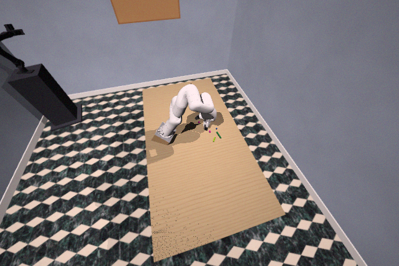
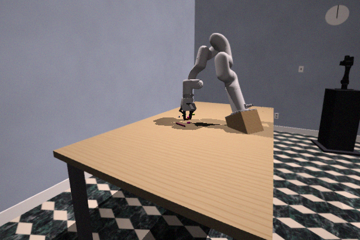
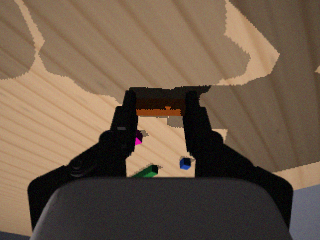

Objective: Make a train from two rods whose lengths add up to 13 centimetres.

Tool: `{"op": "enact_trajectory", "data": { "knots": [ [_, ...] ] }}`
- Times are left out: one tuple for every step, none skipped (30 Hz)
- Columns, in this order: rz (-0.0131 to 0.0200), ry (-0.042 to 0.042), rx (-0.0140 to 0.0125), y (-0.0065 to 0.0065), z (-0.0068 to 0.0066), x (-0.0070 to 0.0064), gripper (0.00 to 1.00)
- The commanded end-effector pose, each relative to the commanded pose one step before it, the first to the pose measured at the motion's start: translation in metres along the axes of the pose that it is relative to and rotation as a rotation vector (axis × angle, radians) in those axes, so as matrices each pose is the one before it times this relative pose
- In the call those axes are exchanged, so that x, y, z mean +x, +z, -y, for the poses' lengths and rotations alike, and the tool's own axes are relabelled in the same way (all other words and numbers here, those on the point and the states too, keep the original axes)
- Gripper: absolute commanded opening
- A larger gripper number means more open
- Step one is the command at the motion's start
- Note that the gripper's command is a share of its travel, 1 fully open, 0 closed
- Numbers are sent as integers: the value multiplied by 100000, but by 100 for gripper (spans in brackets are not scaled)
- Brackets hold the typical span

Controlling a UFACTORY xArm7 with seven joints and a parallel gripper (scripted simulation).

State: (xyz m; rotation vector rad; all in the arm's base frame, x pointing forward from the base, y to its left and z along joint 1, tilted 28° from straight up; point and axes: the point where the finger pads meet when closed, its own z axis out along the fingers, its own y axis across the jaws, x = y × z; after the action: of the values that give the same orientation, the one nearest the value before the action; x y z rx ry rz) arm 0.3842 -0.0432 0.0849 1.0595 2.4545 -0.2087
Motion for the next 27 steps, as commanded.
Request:
{"op": "enact_trajectory", "data": {
  "knots": [
    [171,-28,-213,-63,-91,-67,38],
    [0,0,0,0,0,0,38],
    [0,0,0,0,0,0,38],
    [0,0,0,0,0,0,38],
    [0,0,0,0,0,0,38],
    [0,0,0,0,0,0,38],
    [0,0,0,0,0,0,38],
    [0,0,0,0,0,0,38],
    [0,0,0,0,0,0,38],
    [0,0,0,0,0,0,38],
    [0,0,0,0,0,0,38],
    [0,0,0,0,0,0,38],
    [0,0,0,0,0,0,38],
    [0,0,0,0,0,0,38],
    [0,0,0,0,0,0,42],
    [0,0,0,0,0,0,42],
    [0,0,0,0,0,0,42],
    [0,0,0,0,0,0,46],
    [0,0,0,0,0,0,46],
    [0,0,0,0,0,0,46],
    [0,0,0,0,0,0,51],
    [0,0,0,0,0,0,51],
    [0,0,0,0,0,0,51],
    [0,0,0,0,0,0,51],
    [0,0,0,0,0,0,51],
    [0,0,0,0,0,0,55],
    [0,0,0,0,0,0,55]
  ]
}}
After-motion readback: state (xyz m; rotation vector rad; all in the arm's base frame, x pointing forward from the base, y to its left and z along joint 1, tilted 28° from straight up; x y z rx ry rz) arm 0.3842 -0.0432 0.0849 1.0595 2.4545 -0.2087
